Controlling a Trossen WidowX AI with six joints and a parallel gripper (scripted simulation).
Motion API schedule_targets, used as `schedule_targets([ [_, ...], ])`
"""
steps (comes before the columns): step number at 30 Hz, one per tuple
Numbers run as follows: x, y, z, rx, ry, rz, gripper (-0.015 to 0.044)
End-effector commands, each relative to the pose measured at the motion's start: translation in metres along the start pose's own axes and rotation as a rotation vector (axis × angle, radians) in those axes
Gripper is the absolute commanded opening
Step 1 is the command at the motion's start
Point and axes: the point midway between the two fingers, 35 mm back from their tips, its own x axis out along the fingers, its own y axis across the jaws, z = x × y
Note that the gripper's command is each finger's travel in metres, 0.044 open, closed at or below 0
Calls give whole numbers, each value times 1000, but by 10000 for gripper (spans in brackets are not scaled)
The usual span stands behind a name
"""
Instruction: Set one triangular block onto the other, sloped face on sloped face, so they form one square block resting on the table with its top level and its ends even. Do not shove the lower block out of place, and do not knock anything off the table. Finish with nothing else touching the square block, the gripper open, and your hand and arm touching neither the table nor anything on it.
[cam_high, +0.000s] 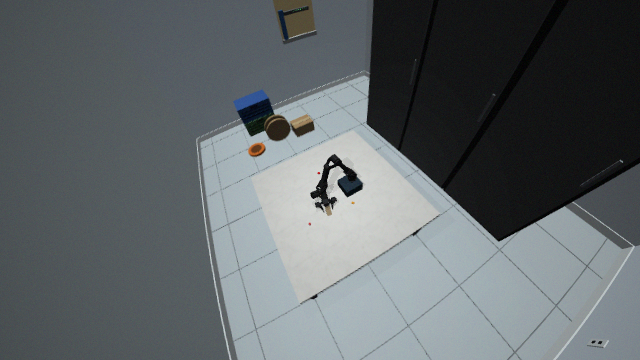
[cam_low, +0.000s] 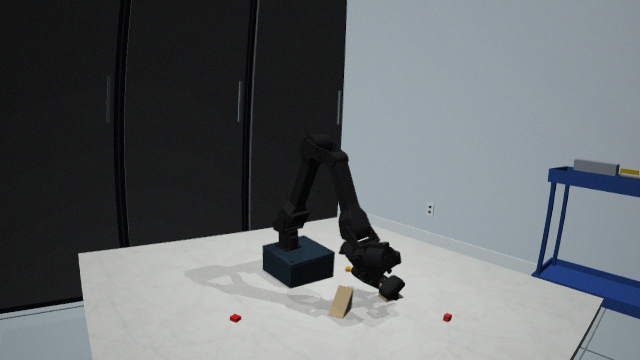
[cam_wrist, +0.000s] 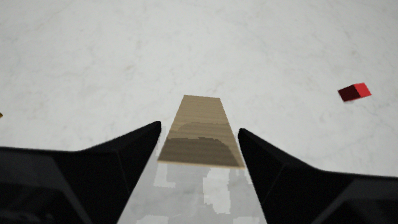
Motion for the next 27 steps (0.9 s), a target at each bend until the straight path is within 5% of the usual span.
schedule_targets([
  [1, 1, 0, -1, 2, 4, -1, 282],
  [5, 1, 0, -1, 2, 4, -1, 177],
  [12, 1, 0, -1, 2, 4, -1, 131],
  [17, -1, 0, 1, 1, 1, 0, 0],
  [27, -2, 1, 9, 2, 118, 2, 0],
])
